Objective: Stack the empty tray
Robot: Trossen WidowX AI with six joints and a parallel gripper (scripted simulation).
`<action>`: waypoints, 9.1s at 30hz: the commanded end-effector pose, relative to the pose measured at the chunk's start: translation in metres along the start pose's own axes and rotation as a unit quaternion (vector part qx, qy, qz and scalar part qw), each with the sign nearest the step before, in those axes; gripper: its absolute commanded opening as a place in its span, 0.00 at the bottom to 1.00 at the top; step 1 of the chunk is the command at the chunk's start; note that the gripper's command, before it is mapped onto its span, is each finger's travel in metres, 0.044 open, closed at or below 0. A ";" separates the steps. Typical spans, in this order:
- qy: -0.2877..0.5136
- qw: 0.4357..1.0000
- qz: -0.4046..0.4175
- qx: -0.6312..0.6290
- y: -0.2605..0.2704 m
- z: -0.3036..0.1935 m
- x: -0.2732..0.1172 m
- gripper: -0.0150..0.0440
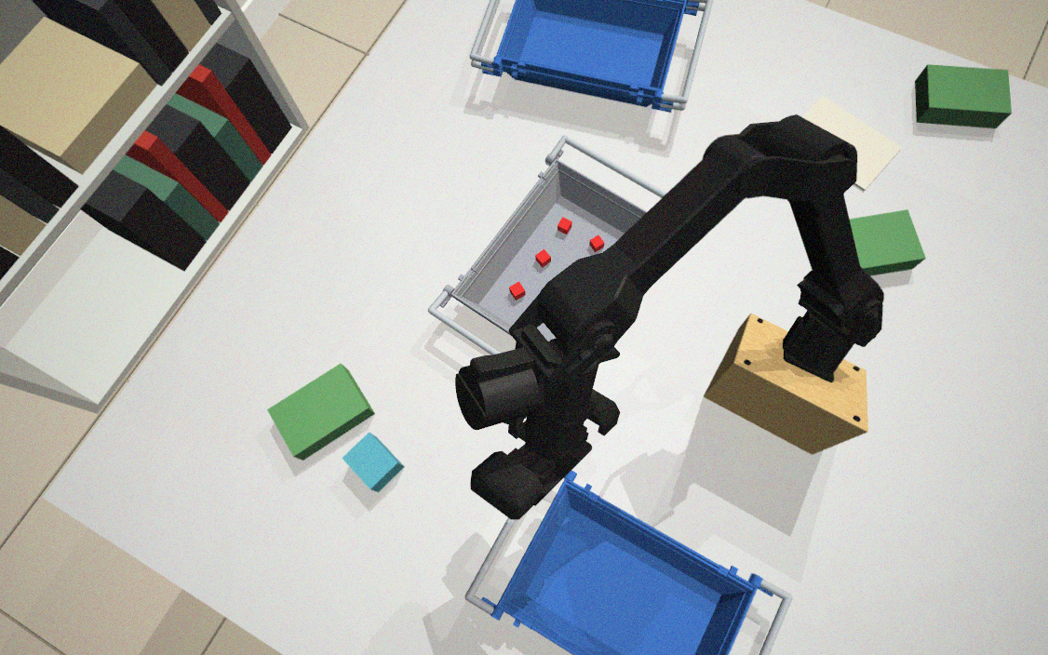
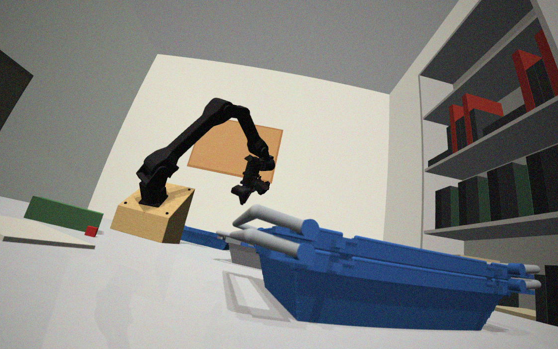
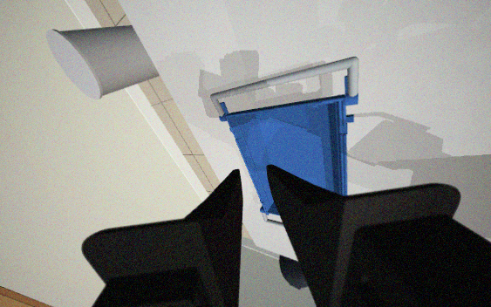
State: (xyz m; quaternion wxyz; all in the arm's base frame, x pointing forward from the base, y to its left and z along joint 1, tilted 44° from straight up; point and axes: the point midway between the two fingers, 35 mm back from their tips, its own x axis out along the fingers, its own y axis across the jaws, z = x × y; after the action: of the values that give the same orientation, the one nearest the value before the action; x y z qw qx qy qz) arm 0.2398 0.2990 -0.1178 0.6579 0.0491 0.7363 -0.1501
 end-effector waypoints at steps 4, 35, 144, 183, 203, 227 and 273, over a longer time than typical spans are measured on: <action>-0.070 0.991 -0.118 -0.007 -0.050 0.108 0.001 0.41; -0.113 0.950 -0.288 -0.034 -0.152 0.213 0.017 0.41; -0.113 0.953 -0.277 -0.040 -0.259 0.223 -0.149 0.41; -0.112 0.948 -0.298 -0.034 -0.449 0.217 -0.160 0.41; -0.111 0.948 -0.296 -0.034 -0.406 0.209 -0.170 0.41; -0.111 0.948 -0.295 -0.034 -0.373 0.212 -0.137 0.41; -0.114 0.948 -0.294 -0.037 -0.358 0.207 -0.161 0.25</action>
State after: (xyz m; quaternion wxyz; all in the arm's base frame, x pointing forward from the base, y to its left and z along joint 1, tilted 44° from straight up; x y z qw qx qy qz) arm 0.3614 -0.0804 0.0779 0.6656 -0.2112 0.6433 -0.3141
